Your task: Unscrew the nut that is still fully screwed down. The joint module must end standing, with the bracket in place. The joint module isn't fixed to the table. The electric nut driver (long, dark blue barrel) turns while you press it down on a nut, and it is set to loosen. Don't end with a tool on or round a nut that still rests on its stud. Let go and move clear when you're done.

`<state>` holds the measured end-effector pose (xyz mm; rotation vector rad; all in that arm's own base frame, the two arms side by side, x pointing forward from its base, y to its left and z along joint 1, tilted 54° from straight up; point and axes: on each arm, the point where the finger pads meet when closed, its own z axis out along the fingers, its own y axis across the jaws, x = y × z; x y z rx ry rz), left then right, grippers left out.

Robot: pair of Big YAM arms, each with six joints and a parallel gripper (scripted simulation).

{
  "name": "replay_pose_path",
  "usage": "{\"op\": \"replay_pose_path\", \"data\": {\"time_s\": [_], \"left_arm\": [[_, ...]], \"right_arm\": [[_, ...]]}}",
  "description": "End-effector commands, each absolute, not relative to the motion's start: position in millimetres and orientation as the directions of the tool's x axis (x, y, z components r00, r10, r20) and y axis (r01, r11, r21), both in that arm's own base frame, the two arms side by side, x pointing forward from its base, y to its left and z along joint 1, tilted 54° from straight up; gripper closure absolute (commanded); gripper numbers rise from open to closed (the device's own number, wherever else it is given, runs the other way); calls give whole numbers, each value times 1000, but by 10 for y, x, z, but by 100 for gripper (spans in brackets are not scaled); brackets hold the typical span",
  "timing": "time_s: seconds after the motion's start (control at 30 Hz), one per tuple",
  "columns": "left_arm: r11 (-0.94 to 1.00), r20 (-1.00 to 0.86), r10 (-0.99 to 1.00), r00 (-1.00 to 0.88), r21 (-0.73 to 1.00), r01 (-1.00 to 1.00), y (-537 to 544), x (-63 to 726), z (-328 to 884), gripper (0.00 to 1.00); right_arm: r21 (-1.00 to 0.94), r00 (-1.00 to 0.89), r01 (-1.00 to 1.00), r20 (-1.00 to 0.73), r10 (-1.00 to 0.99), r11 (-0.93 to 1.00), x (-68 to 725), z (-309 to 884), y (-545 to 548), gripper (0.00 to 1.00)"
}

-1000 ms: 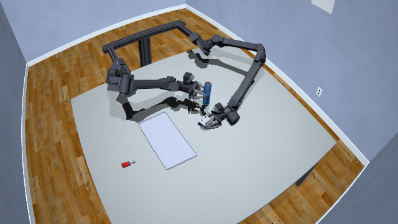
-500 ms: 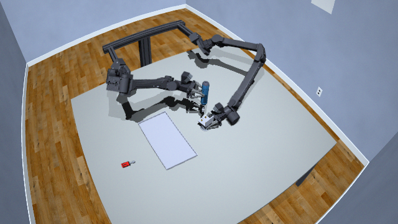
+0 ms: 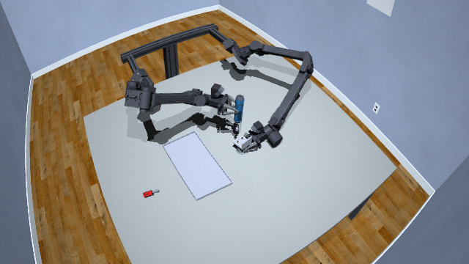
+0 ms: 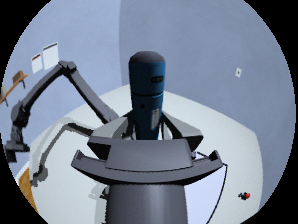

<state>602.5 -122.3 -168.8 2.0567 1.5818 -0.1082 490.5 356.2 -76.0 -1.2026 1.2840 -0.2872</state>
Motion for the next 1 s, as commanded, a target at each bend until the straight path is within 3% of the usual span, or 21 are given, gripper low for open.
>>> {"op": "replay_pose_path", "data": {"time_s": [0.0,0.97], "left_arm": [[-173,-375,871,318,371,912,-1278,6049,-1660,41],[-173,-375,871,318,371,912,-1278,6049,-1660,41]], "right_arm": [[-799,420,-401,-595,-685,448,4792,-363,3883,58],[-799,418,-403,-594,-687,446,4623,-350,3762,58]]}}
